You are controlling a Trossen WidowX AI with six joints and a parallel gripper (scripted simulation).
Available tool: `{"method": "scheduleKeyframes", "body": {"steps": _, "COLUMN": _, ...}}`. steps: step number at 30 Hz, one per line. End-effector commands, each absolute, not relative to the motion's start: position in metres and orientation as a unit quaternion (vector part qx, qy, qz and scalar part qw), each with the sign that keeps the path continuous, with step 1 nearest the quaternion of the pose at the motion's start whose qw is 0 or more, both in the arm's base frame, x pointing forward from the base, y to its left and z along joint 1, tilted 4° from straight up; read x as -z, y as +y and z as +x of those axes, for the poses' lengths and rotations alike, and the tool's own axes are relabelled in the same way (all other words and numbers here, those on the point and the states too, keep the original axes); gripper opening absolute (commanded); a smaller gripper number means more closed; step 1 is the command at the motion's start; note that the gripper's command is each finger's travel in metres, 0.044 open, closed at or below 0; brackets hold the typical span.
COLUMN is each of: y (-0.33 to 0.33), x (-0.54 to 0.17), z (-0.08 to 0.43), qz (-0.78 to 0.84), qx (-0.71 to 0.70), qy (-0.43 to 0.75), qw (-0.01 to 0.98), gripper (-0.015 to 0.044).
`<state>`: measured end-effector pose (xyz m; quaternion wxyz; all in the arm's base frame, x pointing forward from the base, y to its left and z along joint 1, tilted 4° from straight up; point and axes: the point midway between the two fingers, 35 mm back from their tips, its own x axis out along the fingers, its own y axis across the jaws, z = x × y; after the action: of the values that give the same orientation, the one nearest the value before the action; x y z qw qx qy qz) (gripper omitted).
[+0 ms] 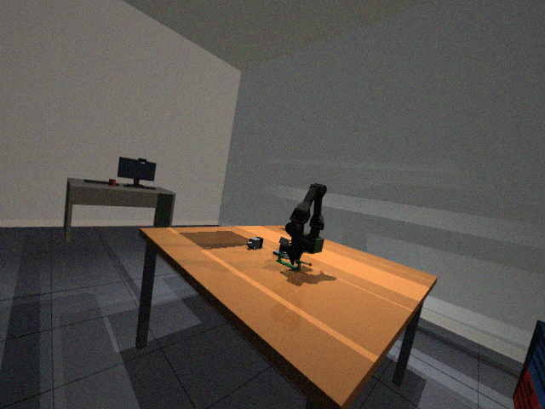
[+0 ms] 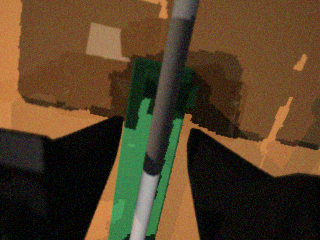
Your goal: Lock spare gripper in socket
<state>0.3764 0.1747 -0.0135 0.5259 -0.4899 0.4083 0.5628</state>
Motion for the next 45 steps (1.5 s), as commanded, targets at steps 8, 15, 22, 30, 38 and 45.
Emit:
{"method": "scheduleKeyframes", "body": {"steps": 8, "y": 0.174, "x": 0.015, "z": 0.376, "qz": -0.489, "qx": -0.562, "qy": 0.411, "qw": 0.526, "gripper": 0.0000}}
{"method": "scheduleKeyframes", "body": {"steps": 15, "y": 0.174, "x": 0.014, "z": 0.377, "qz": -0.489, "qx": -0.562, "qy": 0.411, "qw": 0.526, "gripper": 0.0000}}
{"method": "scheduleKeyframes", "body": {"steps": 22, "y": 0.173, "x": 0.002, "z": 0.376, "qz": -0.489, "qx": -0.563, "qy": 0.409, "qw": 0.525, "gripper": 0.0000}}
{"method": "scheduleKeyframes", "body": {"steps": 30, "y": 0.171, "x": -0.009, "z": 0.372, "qz": -0.486, "qx": -0.566, "qy": 0.416, "qw": 0.521, "gripper": 0.0000}}
{"method": "scheduleKeyframes", "body": {"steps": 38, "y": 0.171, "x": -0.010, "z": 0.371, "qz": -0.484, "qx": -0.567, "qy": 0.420, "qw": 0.518, "gripper": 0.0000}}
{"method": "scheduleKeyframes", "body": {"steps": 45, "y": 0.169, "x": -0.011, "z": 0.372, "qz": -0.484, "qx": -0.567, "qy": 0.420, "qw": 0.518, "gripper": 0.0000}}
